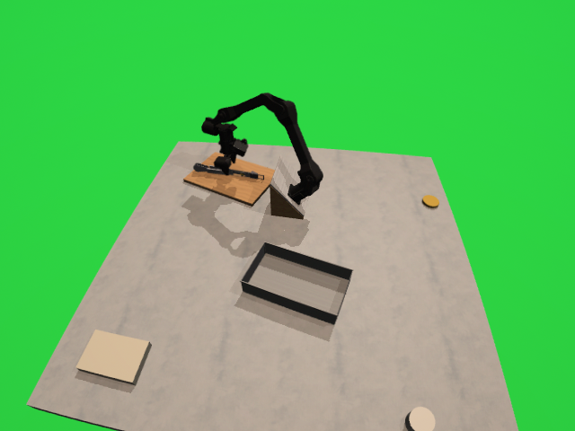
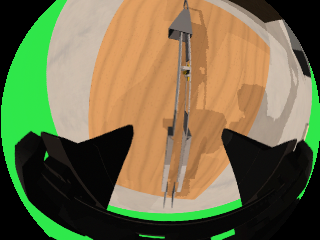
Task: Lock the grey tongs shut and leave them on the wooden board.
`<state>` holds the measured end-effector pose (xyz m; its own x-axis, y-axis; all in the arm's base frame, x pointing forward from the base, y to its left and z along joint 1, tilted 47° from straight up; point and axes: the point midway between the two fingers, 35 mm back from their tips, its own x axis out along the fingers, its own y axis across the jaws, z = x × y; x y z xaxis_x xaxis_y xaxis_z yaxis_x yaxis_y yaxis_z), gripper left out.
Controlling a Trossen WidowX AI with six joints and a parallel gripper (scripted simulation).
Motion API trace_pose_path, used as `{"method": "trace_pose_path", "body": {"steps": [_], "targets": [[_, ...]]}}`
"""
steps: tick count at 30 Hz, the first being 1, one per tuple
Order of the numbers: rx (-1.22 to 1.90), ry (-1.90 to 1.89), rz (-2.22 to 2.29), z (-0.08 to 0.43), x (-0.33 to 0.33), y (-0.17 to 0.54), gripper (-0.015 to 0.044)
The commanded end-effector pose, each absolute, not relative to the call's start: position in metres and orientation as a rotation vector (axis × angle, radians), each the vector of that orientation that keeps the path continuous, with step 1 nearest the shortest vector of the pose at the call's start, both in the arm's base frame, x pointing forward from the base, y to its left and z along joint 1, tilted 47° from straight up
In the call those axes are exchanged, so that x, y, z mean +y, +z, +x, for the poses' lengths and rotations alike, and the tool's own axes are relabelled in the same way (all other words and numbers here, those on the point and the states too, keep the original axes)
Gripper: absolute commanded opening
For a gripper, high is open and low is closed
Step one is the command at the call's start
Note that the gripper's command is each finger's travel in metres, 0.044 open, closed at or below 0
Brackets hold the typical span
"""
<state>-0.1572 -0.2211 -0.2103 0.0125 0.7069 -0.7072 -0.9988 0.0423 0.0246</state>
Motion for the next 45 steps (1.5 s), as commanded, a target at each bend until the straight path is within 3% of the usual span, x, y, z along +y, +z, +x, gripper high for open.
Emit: {"method": "trace_pose_path", "body": {"steps": [1,13,45], "targets": [[0.641,1.453,-0.58,-0.161,-0.222,-0.197,0.044],[0.625,1.459,-0.571,-0.188,-0.196,-0.032,0.044],[0.648,1.453,-0.578,-0.187,-0.232,0.008,0.044]]}}
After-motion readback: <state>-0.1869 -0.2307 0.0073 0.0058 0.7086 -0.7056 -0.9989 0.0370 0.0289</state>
